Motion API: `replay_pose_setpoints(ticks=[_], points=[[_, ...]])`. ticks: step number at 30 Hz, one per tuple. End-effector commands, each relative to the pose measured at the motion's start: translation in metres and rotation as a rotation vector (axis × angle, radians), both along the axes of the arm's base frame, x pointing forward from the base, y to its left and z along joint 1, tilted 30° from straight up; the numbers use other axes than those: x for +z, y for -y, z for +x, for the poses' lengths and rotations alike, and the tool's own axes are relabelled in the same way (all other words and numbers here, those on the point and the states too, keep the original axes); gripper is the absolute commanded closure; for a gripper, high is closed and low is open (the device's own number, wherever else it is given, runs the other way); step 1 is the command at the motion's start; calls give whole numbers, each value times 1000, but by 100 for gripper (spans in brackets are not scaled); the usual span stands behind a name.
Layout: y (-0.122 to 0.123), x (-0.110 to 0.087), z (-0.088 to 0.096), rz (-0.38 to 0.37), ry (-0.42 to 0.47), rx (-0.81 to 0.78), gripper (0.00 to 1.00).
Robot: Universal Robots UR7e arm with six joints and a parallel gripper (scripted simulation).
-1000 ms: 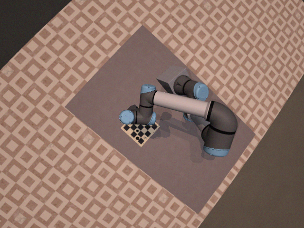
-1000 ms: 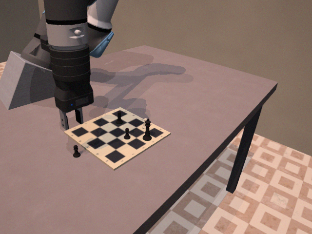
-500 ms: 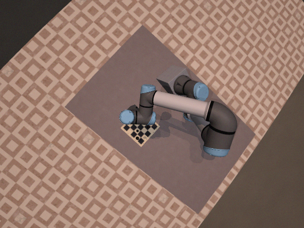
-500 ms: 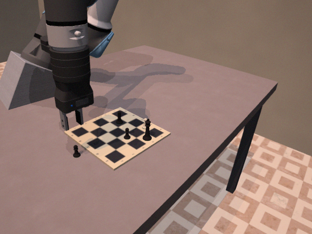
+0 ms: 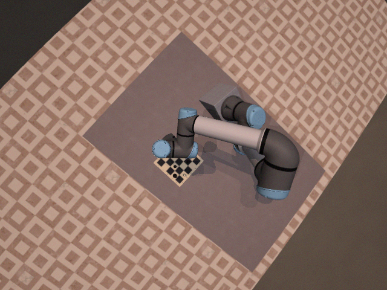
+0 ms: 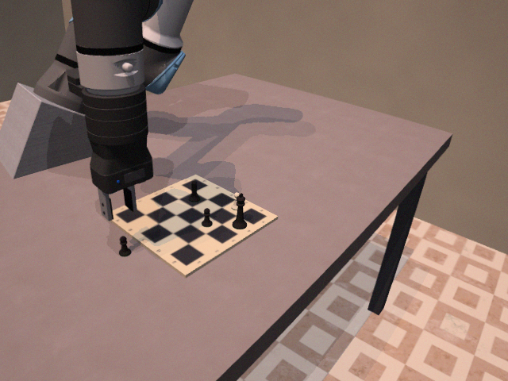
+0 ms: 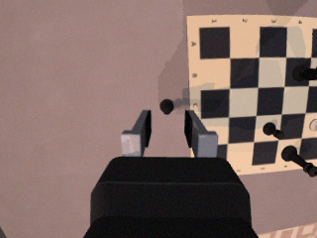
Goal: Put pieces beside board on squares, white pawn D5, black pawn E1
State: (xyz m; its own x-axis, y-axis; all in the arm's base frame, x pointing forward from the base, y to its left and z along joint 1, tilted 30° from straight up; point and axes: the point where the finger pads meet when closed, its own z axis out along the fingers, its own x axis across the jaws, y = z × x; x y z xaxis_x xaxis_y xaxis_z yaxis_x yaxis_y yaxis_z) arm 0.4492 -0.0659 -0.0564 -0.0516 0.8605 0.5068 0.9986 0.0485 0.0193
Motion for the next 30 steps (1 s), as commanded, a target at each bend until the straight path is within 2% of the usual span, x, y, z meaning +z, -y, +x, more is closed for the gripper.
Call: replay_pose_setpoints(ticks=[1,16,30], points=[[-2,-5,0,-1,1,-1,32],[-13,-24,0,-1,1,-1,32],[-17,-31,0,-1,1,-1,32]])
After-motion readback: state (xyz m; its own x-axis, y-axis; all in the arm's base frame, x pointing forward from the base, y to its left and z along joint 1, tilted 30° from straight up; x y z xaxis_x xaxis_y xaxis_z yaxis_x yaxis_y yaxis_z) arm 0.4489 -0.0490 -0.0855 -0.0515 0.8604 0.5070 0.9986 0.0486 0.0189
